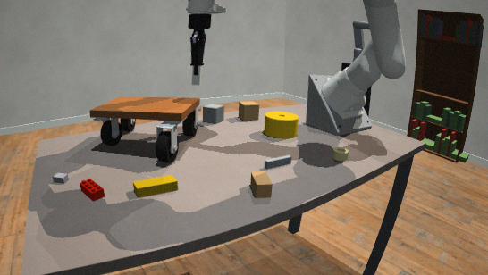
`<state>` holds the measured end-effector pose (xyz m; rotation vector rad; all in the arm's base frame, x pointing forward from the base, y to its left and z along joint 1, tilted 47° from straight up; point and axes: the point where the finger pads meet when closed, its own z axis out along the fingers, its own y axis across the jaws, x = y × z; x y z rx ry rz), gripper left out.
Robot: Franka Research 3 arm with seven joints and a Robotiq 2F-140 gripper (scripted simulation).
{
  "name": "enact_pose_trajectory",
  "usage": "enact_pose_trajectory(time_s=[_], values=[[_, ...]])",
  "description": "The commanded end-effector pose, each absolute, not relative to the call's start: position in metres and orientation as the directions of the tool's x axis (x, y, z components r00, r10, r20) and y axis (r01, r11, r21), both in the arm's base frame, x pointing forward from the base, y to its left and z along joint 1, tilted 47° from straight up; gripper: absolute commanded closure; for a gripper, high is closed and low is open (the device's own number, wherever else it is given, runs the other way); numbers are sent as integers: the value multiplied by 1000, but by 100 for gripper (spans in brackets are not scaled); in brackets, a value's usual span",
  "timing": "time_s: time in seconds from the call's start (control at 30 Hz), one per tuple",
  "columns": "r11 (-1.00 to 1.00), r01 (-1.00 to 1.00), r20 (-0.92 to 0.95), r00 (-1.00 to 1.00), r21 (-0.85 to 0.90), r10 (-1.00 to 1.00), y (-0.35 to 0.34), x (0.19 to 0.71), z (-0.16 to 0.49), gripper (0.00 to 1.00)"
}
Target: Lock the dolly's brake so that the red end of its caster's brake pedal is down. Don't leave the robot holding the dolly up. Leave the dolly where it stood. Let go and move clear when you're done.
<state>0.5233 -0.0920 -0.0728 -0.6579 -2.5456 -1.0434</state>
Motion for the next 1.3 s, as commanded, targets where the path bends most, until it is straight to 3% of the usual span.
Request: enact_pose_trajectory(time_s=[0.0,1.27], values=[[631,516,439,-850,579,292,-85,524,-79,100],[631,516,439,-850,579,292,-47,519,-115,100]])
